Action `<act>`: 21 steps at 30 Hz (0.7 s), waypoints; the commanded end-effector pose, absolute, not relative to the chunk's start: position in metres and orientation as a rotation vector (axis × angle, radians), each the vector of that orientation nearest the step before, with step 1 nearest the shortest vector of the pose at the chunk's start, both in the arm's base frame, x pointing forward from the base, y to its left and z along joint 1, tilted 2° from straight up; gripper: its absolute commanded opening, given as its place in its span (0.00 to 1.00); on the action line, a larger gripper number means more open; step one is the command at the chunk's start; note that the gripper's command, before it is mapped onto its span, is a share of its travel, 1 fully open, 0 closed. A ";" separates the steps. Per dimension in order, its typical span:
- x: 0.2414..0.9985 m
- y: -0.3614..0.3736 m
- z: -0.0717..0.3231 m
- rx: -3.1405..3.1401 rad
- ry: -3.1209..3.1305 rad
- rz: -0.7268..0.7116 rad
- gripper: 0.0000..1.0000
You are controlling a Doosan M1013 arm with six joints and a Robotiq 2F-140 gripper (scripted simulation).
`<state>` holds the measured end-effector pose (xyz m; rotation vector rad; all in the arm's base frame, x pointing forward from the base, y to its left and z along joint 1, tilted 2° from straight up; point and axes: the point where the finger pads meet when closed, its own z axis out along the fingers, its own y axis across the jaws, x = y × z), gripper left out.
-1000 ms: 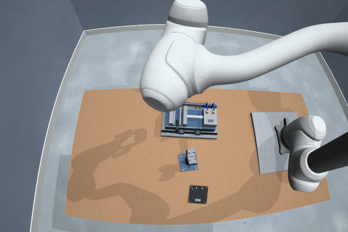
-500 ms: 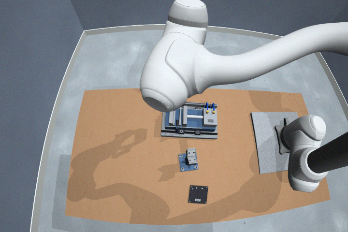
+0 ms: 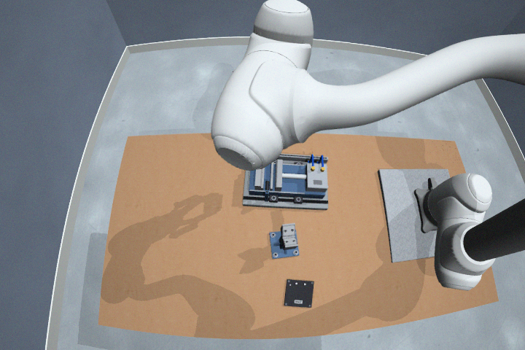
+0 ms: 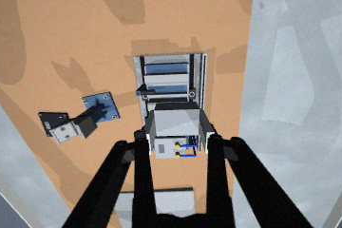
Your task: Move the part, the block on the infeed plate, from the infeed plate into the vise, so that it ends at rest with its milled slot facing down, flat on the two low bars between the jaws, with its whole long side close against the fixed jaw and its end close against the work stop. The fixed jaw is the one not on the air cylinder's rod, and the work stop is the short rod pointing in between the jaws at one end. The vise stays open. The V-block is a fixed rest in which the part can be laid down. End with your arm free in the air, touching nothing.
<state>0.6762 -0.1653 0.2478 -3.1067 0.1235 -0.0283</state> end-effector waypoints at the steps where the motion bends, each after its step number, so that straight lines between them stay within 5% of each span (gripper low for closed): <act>1: 0.676 -0.165 0.246 -3.106 0.123 -0.029 0.00; 21: 0.677 -0.165 0.222 -3.106 0.123 -0.029 0.00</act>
